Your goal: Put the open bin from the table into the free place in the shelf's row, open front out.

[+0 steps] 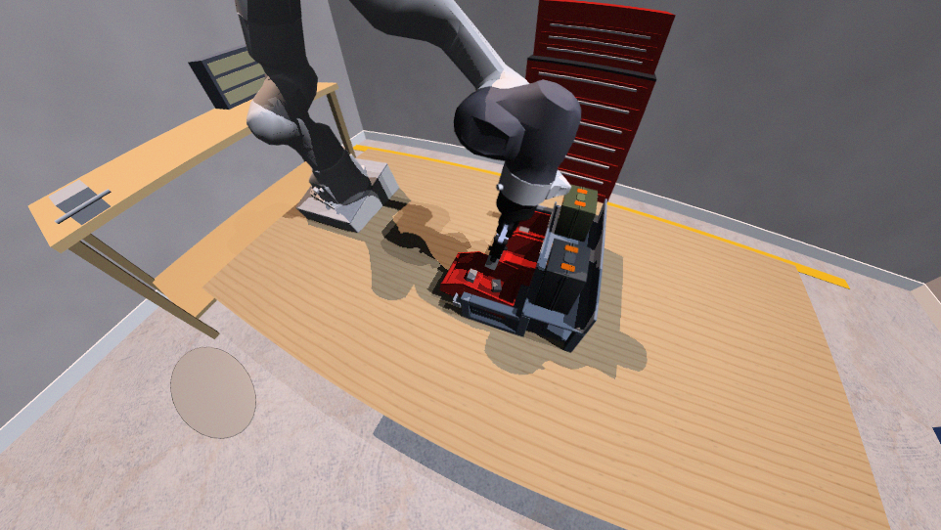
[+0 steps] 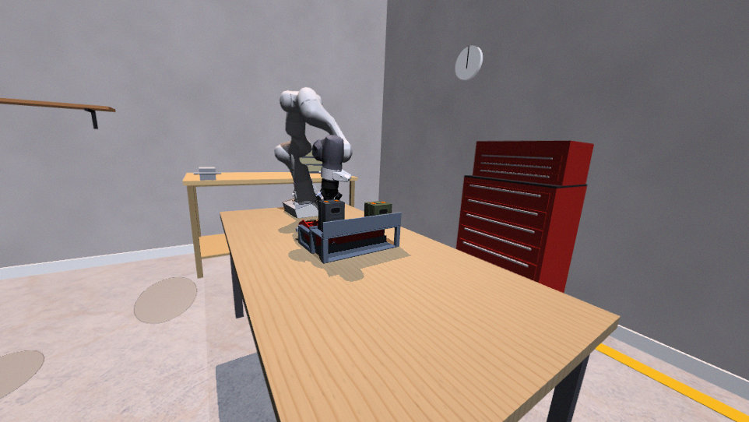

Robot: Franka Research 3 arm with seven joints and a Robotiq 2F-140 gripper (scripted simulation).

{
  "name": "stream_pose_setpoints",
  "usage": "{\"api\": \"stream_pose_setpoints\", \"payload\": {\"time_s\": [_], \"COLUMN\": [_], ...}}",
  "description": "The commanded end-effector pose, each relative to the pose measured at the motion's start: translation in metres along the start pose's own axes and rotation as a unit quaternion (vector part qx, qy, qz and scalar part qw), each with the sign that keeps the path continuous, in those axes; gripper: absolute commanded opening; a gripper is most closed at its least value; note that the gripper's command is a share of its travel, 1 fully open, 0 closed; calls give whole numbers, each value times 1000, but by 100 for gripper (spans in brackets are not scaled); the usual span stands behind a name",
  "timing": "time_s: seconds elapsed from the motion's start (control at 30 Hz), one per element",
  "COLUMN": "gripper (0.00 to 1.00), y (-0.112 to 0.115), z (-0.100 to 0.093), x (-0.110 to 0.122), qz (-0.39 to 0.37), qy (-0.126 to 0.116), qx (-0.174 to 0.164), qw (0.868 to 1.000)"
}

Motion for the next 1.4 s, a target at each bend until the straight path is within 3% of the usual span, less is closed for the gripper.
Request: {"api": "stream_pose_setpoints", "payload": {"time_s": [0.0, 1.37], "gripper": [0, 0], "y": [-1, -16], "z": [0, 0], "x": [0, 3], "qz": [-1, -1], "qy": [-1, 4], "qx": [1, 18], "qw": [1000, 1000]}}
Point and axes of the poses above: the point where the finger pads meet when closed, its own z axis out along the fingers, its own x axis across the jaws, y = z × x, the point moved 1 cm from there along -z, back along the fingers, and after that the axes turned 14 degrees about -z, right-handed, at the moved point
